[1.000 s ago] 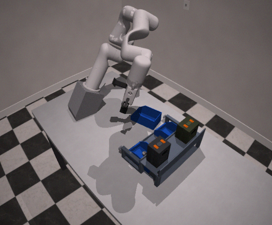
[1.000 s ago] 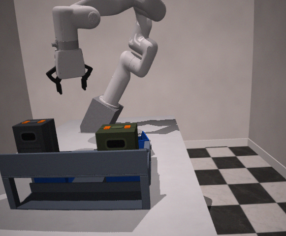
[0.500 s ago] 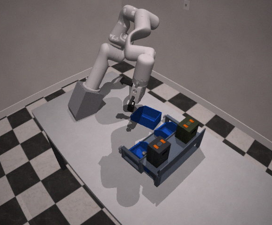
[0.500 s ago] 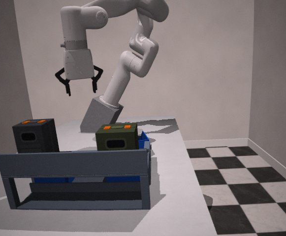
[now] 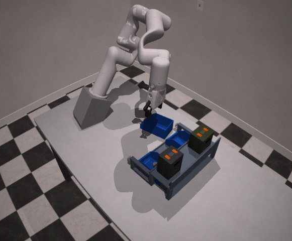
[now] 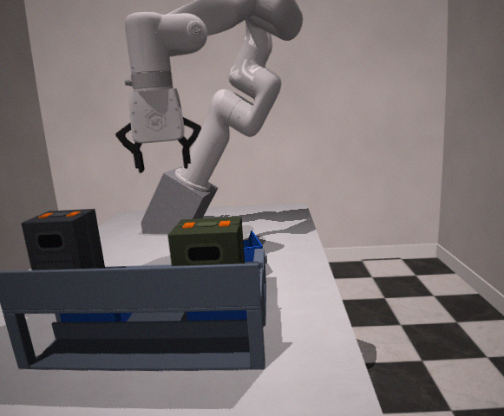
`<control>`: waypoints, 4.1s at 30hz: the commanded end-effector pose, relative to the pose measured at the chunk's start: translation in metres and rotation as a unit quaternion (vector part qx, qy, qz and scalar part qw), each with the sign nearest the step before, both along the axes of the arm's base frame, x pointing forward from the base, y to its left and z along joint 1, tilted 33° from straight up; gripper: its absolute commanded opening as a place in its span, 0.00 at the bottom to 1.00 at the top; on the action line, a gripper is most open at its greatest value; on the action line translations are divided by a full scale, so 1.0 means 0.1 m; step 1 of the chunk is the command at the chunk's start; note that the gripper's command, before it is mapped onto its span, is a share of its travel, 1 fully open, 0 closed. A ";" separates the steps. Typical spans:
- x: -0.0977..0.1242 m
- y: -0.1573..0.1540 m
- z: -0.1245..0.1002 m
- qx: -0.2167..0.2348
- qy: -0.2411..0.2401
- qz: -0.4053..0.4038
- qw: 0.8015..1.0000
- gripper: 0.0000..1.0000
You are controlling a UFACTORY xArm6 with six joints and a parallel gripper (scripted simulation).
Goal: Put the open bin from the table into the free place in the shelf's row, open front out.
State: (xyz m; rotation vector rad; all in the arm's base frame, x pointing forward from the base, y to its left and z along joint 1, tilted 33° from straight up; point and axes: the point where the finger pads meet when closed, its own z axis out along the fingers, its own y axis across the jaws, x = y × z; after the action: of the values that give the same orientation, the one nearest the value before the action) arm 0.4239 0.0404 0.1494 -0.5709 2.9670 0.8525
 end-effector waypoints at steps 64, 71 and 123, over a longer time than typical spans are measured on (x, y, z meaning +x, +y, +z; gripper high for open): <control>0.05 0.12 0.05 0.008 0.009 -0.111 0.994 1.00; 0.05 0.12 0.05 0.008 0.009 -0.111 0.994 1.00; 0.04 0.11 0.05 0.008 0.009 -0.111 0.994 1.00</control>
State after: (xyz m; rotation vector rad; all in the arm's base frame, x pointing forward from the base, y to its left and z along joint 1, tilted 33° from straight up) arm 0.4272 0.0520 0.1529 -0.2283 2.9660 0.8646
